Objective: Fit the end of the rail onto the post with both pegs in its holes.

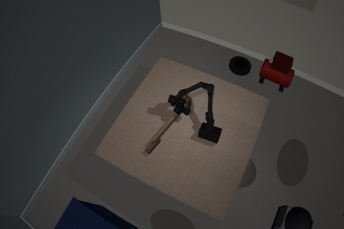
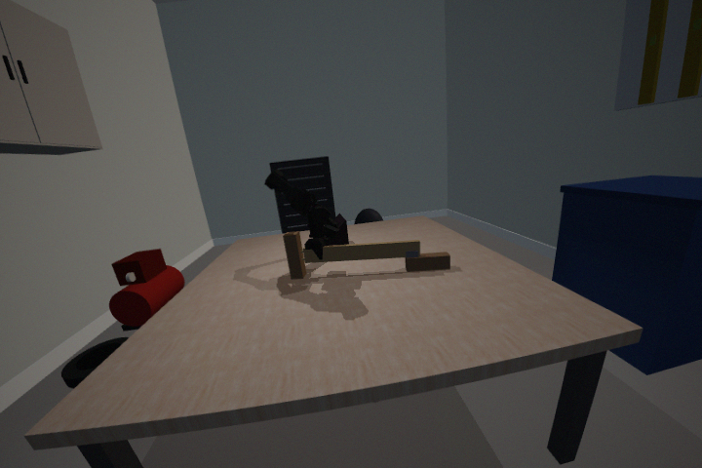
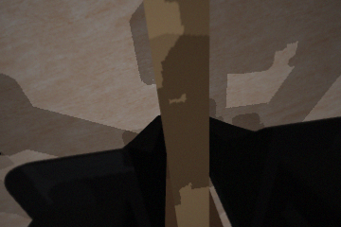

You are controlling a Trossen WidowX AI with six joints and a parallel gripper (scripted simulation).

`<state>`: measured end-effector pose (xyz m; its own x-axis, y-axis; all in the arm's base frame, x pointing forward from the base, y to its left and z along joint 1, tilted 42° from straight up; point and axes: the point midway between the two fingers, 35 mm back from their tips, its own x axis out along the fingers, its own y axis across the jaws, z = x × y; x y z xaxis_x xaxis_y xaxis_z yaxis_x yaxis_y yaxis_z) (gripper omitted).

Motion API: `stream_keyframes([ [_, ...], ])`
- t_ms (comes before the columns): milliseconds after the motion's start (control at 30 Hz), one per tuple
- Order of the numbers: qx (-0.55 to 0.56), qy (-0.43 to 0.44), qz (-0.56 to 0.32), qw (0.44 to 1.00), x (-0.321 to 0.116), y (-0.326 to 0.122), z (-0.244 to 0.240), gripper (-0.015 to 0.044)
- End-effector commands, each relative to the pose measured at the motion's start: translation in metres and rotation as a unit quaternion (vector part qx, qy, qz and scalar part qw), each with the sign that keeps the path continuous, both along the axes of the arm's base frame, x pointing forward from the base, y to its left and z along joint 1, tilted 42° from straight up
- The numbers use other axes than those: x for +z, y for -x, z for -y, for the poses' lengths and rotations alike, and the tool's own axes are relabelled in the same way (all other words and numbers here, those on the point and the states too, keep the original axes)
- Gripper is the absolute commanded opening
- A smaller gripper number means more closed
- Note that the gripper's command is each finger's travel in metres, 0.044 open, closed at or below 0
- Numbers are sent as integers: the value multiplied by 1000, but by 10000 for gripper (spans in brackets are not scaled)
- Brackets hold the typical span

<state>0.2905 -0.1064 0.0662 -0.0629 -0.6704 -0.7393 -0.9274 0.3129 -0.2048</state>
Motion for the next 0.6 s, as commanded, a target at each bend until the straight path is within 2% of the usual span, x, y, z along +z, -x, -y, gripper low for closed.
stream_keyframes([
  [0,1,0,2,1000,-1,-1,-1,0],
  [567,1,0,2,1000,0,0,1,0],
])
